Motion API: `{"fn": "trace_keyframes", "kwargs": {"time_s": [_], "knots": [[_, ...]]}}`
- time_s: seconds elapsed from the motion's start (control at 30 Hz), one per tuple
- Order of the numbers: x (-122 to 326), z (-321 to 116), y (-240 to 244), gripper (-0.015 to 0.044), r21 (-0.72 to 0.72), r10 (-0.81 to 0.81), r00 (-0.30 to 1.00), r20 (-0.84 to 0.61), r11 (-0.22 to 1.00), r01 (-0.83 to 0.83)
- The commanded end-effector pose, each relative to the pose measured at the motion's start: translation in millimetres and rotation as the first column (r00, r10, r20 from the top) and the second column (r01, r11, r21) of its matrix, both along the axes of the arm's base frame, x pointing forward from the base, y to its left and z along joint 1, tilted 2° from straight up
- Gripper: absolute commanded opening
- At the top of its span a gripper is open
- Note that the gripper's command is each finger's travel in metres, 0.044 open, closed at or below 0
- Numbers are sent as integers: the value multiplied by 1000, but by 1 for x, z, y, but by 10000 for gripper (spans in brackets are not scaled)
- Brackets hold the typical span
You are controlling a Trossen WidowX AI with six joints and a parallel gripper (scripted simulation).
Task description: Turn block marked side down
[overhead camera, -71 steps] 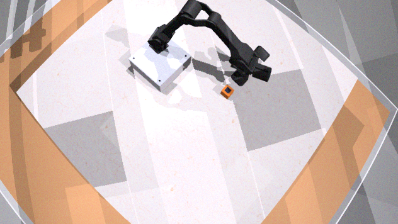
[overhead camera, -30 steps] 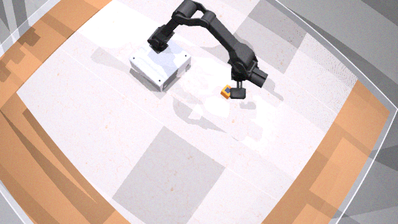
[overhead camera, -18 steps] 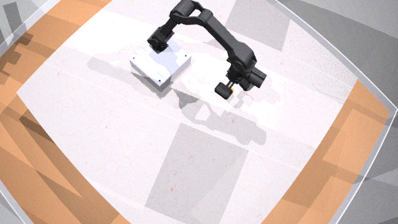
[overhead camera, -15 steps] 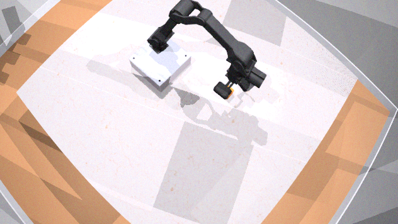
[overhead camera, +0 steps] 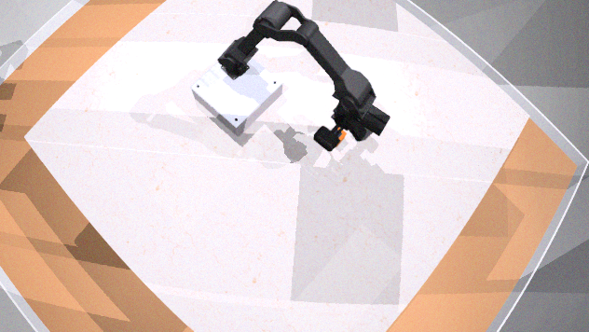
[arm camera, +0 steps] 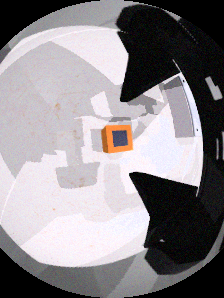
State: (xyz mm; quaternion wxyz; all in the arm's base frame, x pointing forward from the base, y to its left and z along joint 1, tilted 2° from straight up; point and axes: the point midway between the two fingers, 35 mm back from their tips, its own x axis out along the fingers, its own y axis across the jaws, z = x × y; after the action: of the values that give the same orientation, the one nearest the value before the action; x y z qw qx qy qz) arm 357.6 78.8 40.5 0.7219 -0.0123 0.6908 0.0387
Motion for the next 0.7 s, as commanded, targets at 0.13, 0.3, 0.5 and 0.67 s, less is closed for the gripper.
{"fn": "trace_keyframes", "kwargs": {"time_s": [0.13,0.3,0.5,0.67], "knots": [[0,-13,0,440,-6,-6,1000,-4,1000,6],[0,-21,0,440,-6,-6,1000,-4,1000,6],[1,-31,0,440,-6,-6,1000,-4,1000,6],[1,-39,0,440,-6,-6,1000,-4,1000,6]]}}
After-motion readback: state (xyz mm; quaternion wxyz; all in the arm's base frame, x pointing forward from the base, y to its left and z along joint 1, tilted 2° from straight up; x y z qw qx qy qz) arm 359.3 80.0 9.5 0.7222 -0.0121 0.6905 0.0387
